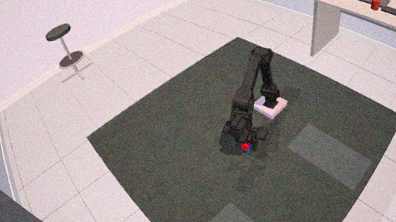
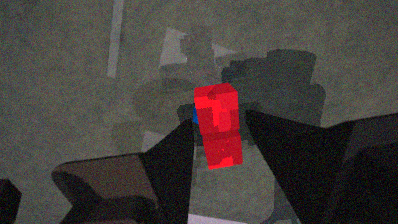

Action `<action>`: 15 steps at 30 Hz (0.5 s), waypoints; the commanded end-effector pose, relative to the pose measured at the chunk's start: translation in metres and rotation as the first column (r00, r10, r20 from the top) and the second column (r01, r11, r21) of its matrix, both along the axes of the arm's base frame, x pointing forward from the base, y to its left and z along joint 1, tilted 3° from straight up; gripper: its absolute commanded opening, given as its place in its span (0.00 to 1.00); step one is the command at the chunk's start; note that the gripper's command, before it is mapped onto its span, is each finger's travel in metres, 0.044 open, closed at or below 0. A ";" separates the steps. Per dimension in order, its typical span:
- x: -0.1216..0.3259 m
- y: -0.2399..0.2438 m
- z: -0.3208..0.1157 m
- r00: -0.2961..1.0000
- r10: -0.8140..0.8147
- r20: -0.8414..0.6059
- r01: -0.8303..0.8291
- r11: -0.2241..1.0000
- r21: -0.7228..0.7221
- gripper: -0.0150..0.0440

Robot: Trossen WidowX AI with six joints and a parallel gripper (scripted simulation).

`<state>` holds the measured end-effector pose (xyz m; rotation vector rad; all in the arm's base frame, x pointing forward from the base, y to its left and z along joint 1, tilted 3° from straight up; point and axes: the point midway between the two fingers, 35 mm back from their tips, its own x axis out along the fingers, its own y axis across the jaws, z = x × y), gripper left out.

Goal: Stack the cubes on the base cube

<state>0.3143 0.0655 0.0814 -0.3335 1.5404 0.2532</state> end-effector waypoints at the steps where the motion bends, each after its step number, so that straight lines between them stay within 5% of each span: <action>1: 0.000 0.001 0.008 1.000 -0.003 0.003 0.003 1.000 0.001 0.60; 15: 0.000 0.002 0.035 1.000 -0.003 0.003 0.003 1.000 0.001 0.60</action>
